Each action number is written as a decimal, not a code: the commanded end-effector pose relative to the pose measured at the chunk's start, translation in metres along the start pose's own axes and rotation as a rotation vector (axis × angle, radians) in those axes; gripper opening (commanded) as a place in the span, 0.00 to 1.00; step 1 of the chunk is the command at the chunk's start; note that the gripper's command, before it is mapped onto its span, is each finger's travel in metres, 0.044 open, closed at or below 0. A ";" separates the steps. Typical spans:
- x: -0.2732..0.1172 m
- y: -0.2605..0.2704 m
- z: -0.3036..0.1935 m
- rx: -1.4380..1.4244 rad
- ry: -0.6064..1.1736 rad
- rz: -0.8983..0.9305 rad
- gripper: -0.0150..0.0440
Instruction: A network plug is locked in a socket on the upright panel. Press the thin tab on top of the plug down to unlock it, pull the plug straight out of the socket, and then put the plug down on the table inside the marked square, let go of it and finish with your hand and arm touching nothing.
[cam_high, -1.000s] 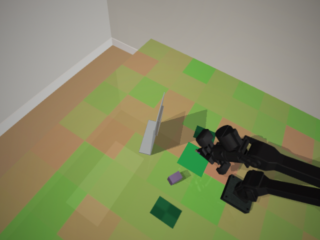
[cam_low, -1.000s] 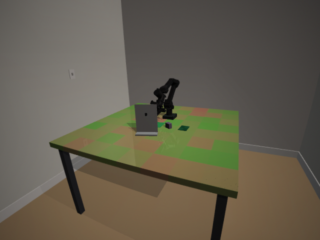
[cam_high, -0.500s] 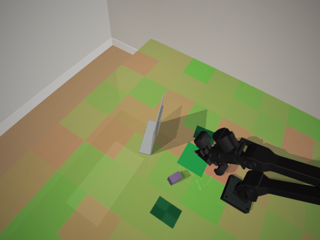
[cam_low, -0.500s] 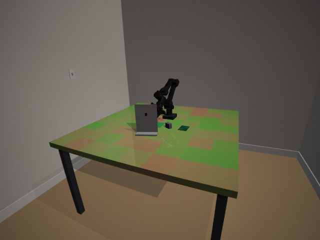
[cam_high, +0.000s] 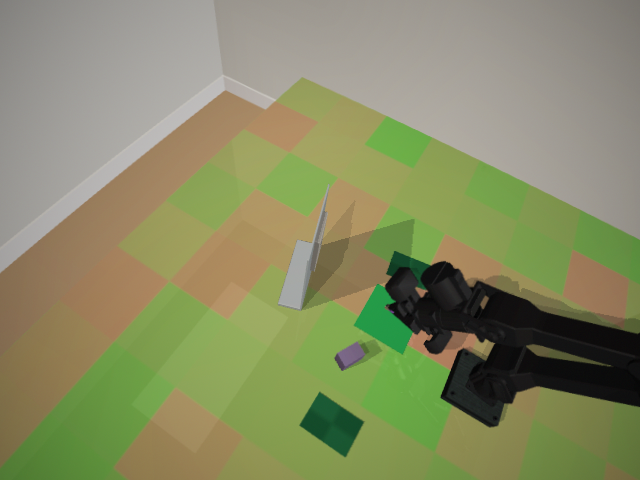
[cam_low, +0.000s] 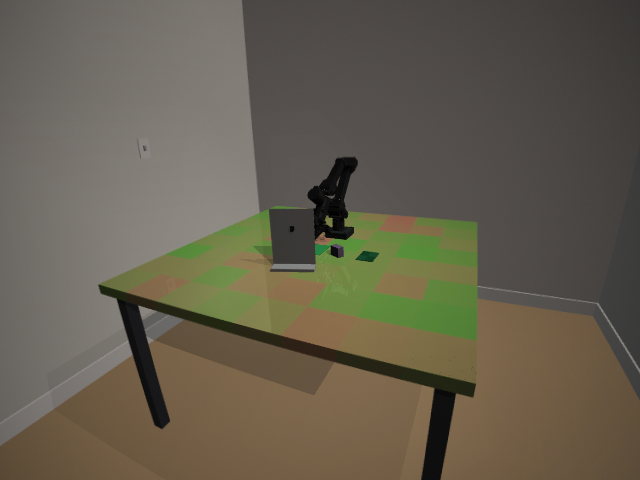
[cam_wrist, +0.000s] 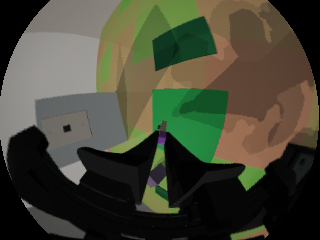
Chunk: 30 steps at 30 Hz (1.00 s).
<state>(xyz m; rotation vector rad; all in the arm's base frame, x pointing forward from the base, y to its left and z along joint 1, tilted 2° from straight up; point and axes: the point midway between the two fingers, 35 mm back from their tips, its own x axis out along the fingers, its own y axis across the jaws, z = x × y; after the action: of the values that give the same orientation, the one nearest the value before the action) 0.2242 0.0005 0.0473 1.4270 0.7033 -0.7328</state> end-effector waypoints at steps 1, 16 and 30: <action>0.005 -0.005 0.000 -0.003 0.001 -0.006 0.25; 0.015 -0.014 0.000 -0.003 0.001 -0.006 0.25; 0.016 -0.014 0.001 0.000 -0.002 -0.003 0.25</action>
<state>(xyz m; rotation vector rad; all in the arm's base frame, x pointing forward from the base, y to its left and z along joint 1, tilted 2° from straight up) 0.2227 -0.0013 0.0257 1.4252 0.7044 -0.7354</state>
